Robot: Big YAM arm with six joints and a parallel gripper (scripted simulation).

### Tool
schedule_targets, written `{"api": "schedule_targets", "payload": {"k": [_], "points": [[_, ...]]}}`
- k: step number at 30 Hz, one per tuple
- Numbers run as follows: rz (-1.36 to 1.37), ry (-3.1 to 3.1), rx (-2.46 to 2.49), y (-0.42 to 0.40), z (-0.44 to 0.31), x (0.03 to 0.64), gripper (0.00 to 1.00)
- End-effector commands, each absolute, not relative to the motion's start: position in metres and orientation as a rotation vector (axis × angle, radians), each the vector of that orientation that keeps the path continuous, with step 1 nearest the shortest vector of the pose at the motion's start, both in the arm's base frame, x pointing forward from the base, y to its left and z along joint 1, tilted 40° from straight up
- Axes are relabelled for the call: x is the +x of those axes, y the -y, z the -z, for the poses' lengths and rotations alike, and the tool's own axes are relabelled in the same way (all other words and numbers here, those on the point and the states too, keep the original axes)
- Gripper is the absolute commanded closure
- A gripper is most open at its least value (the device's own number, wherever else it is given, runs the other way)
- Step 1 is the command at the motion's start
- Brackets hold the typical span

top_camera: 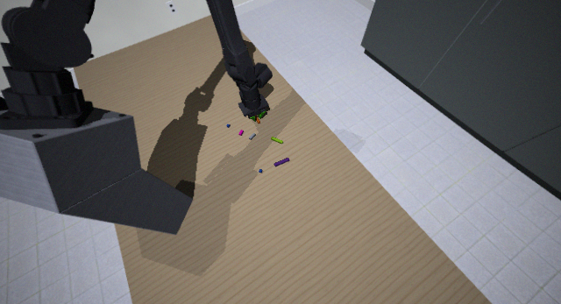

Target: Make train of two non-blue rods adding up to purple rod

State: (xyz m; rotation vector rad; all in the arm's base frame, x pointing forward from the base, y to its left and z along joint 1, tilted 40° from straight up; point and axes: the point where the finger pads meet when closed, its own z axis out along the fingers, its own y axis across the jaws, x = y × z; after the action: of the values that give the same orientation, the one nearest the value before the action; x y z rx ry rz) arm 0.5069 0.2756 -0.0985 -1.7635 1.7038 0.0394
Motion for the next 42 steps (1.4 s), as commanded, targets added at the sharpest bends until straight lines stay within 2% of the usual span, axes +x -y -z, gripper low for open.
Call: {"api": "schedule_targets", "payload": {"k": [1, 42], "points": [[-0.043, -1.691, -1.764, -0.2847, 0.104, 0.5078, 0.76], [-0.045, -1.695, -1.764, -0.2881, 0.1116, 0.5097, 0.76]]}}
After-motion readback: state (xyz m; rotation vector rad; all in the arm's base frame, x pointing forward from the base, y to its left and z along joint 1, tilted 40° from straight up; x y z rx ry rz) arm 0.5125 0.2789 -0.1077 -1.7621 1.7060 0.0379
